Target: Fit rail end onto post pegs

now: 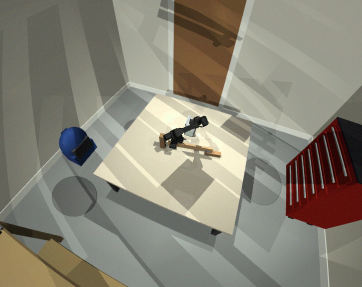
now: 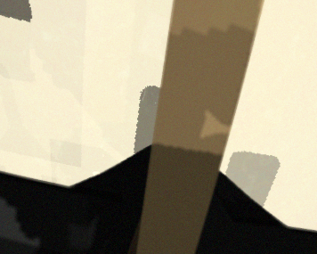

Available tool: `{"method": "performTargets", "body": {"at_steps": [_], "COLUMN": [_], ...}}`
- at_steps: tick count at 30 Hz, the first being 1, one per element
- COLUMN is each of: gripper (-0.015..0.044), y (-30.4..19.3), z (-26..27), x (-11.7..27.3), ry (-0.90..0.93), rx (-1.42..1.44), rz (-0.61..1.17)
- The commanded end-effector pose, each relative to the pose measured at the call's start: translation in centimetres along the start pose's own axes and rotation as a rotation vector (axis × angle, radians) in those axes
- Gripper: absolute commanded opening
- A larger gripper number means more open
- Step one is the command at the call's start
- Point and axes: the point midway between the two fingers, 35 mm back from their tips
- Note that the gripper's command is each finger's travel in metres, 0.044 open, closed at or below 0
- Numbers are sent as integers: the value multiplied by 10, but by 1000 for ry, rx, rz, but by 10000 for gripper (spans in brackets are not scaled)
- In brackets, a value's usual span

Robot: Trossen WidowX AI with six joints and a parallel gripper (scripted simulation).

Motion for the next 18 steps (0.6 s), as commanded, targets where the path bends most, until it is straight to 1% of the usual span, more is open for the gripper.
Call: {"method": "performTargets", "body": {"at_steps": [1, 18], "gripper": [0, 0], "y": [-4, -8], "z": [-3, -3], "x": [4, 4], "ry": [-13, -13], "rx": [4, 4], "rz": [9, 9]}}
Point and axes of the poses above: the point midway between the two fingers, 35 mm back from their tips, its own x axis back along the fingers, its own z axis across the jaws, y = z × x
